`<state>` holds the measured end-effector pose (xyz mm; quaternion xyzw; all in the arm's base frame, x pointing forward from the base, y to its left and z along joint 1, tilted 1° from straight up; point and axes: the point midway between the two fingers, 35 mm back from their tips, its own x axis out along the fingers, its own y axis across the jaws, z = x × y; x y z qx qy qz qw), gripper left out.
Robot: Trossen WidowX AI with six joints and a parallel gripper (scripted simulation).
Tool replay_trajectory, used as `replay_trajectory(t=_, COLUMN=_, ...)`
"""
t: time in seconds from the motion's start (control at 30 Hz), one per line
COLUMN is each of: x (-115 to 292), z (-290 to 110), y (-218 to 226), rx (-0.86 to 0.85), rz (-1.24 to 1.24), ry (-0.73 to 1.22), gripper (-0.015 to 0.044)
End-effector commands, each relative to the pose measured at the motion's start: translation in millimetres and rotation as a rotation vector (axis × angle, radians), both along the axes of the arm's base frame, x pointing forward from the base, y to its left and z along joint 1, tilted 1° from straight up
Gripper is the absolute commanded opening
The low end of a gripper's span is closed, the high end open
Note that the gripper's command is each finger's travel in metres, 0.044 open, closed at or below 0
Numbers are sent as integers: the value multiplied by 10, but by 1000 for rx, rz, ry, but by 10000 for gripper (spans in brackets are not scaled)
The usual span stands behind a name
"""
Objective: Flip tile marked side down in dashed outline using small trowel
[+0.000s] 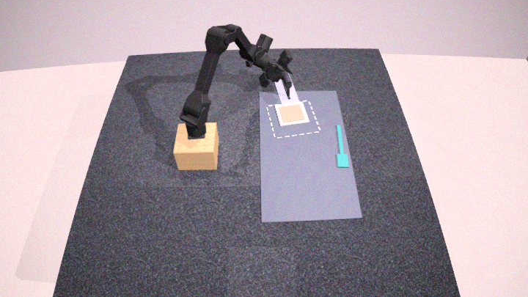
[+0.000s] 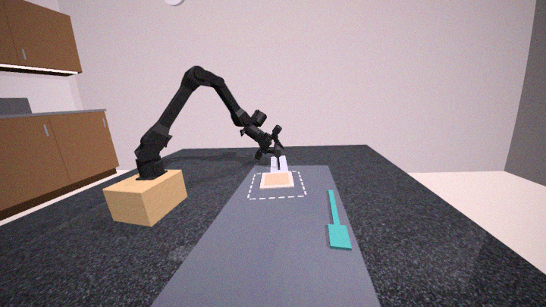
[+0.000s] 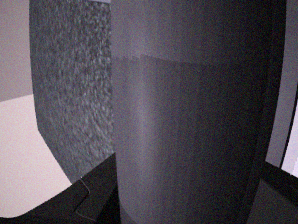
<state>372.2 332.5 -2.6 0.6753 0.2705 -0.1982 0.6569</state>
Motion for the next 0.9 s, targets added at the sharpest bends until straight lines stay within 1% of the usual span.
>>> replay_trajectory(t=0.0, x=23, z=-8, y=-97, rx=-10, rz=-14, ry=1, gripper=0)
replay_trajectory(t=0.27, x=23, z=-2, y=-92, rx=-10, rz=-14, ry=1, gripper=0)
replay_trajectory(t=0.63, x=-5, z=390, y=192, rx=-7, rz=-14, ry=1, gripper=0)
replay_trajectory(t=0.87, x=-9, z=417, y=208, rx=-7, rz=-14, ry=1, gripper=0)
